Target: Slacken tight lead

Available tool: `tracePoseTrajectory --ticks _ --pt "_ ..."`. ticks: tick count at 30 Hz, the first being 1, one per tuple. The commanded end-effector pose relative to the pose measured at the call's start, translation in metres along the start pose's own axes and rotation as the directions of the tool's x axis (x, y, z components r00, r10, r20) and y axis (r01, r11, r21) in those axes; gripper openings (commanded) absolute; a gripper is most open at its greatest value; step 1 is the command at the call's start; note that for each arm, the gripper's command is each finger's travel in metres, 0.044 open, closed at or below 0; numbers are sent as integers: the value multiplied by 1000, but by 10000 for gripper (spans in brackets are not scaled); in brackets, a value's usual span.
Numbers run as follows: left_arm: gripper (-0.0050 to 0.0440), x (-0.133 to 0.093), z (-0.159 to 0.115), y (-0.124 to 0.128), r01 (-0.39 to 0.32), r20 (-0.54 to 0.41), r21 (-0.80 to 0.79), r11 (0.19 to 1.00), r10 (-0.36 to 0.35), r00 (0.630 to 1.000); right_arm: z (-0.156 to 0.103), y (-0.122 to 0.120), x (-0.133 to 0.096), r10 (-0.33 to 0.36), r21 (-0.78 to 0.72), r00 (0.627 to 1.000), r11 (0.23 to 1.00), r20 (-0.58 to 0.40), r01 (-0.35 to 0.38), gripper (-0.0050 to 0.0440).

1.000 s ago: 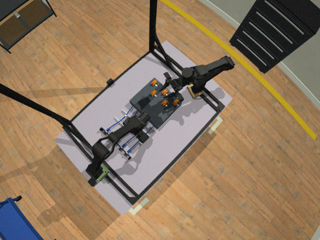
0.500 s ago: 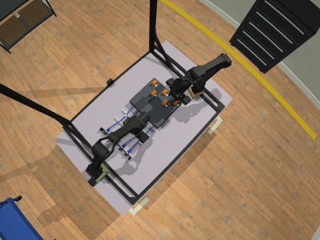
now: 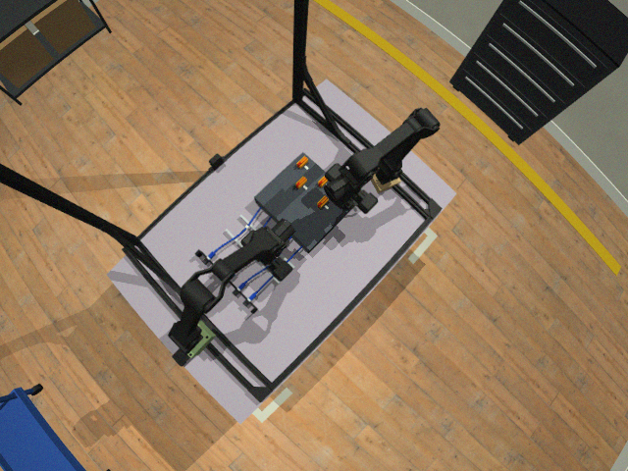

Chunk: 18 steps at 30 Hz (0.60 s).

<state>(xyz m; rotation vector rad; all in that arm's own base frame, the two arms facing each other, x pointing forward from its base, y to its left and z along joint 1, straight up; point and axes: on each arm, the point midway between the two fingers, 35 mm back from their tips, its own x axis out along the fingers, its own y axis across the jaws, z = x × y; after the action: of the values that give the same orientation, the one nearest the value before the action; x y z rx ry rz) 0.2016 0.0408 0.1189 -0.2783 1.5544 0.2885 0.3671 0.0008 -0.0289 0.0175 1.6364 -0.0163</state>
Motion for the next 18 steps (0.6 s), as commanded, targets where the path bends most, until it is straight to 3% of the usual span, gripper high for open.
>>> tracePoseTrajectory --ticks 1,12,13,18 --pt "209 -5 4 0 7 1 -6 1000 -7 1000 5 0 -10 1 0 1000 1000 31 -1 209" --pt "209 -5 4 0 7 1 -6 1000 -7 1000 5 0 -10 1 0 1000 1000 31 -1 209" --pt "209 45 4 -1 7 1 -6 1000 -7 1000 5 0 -10 1 0 1000 1000 31 -1 209" --pt "209 45 4 -1 7 1 -6 1000 -7 1000 5 0 -10 1 0 1000 1000 31 -1 209"
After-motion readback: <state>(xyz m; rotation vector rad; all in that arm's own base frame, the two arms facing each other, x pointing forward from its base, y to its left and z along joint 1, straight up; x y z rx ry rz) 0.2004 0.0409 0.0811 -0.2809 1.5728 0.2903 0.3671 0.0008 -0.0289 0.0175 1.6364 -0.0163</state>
